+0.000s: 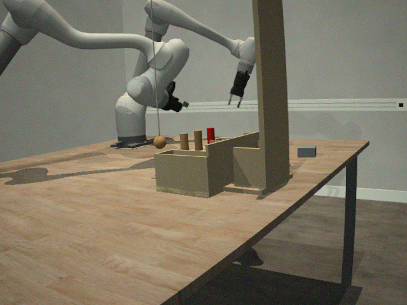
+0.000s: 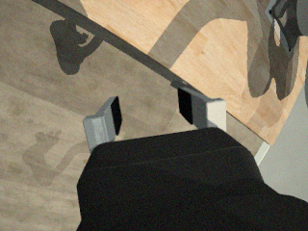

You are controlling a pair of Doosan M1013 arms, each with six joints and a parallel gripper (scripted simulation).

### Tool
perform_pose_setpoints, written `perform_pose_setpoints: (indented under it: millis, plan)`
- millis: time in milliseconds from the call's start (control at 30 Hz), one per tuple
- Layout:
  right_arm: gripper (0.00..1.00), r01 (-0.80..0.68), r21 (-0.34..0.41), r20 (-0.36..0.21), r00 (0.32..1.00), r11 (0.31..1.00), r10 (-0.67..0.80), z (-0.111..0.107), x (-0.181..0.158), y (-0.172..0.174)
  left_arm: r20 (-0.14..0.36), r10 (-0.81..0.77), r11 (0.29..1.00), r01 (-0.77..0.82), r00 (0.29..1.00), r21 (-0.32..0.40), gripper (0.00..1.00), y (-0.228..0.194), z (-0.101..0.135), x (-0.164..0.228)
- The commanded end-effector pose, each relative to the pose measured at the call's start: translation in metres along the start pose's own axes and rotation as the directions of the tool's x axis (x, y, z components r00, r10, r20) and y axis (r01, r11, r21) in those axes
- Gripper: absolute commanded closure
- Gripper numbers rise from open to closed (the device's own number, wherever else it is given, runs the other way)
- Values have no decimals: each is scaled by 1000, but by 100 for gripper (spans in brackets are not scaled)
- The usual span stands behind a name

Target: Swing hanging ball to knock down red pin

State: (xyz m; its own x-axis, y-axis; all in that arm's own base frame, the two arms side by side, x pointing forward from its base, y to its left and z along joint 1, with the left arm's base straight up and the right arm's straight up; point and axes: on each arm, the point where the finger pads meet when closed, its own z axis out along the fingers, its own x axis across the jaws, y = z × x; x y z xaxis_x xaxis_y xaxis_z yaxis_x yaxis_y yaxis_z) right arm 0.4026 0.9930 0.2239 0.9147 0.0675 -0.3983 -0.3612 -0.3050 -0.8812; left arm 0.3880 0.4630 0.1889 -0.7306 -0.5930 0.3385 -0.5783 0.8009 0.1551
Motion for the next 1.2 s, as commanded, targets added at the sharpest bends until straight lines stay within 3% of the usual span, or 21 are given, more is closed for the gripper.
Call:
perform_pose_setpoints:
  millis: [0,67,367,567,633,1167]
  plan:
    - [0,1,2,0,1000,1000,-1,0,-1,-2,-37,57,998,-56,998,39,0,27,19,25]
    - [0,1,2,0,1000,1000,-1,0,-1,-2,-37,57,998,-56,998,39,0,27,19,25]
    - [0,1,2,0,1000,1000,-1,0,-1,-2,-94,205,967,-187,974,174,0,80,65,95]
    - [0,1,2,0,1000,1000,-1,0,-1,-2,-94,299,925,-265,949,274,0,106,93,144]
    - [0,1,2,0,1000,1000,-1,0,-1,-2,-94,299,925,-265,949,274,0,106,93,144]
    - [0,1,2,0,1000,1000,-1,0,-1,-2,19,475,764,-423,880,487,0,135,145,254]
